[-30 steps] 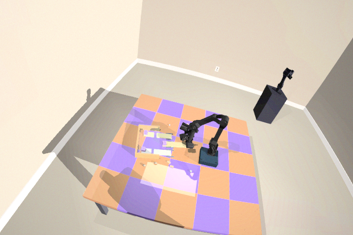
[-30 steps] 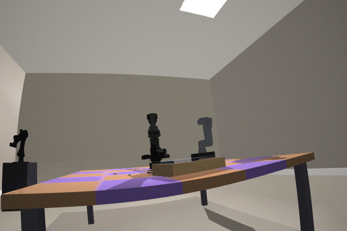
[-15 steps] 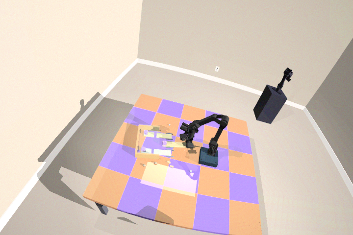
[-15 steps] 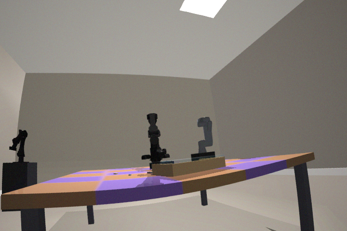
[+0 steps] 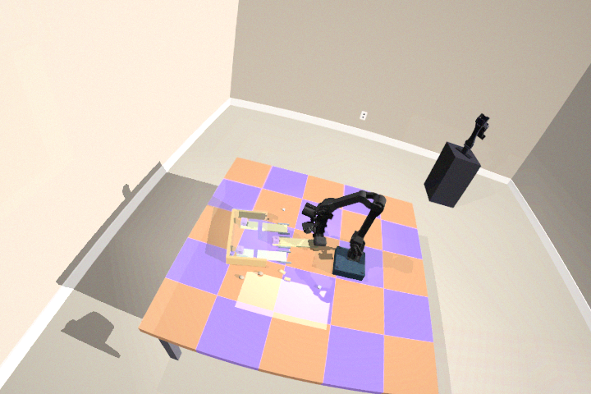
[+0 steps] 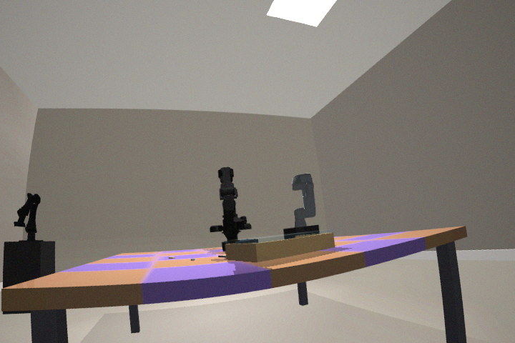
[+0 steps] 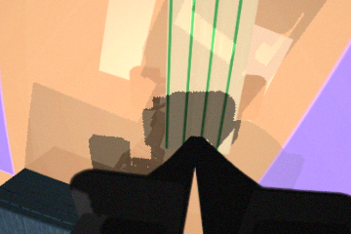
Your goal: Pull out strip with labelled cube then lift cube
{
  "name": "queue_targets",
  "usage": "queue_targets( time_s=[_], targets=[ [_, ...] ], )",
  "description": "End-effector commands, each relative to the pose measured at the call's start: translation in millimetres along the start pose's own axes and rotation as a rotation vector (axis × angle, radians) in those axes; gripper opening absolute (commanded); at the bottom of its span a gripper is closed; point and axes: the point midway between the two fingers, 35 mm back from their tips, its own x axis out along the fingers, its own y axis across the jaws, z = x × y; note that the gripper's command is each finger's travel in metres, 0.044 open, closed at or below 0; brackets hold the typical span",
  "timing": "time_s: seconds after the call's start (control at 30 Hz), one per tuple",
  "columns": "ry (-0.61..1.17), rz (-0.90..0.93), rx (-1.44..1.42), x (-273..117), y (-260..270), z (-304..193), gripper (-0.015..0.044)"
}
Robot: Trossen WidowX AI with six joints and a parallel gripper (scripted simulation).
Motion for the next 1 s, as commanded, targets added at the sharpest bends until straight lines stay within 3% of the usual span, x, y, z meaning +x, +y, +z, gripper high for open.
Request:
queue_targets(
  time_s=[0.0, 0.07, 0.63, 0.97],
  targets=[
    [-0.010, -0.009, 0.001, -18.9, -2.9, 5.0, 0.0000],
    [-0.010, -0.009, 0.001, -18.9, -2.9, 5.0, 0.0000],
    [-0.014, -0.008, -0.052, -23.8, 2.9, 68.9, 0.0440],
    [-0.017, -0.008, -0.051, -29.1, 6.2, 104.0, 0.0440]
  ],
)
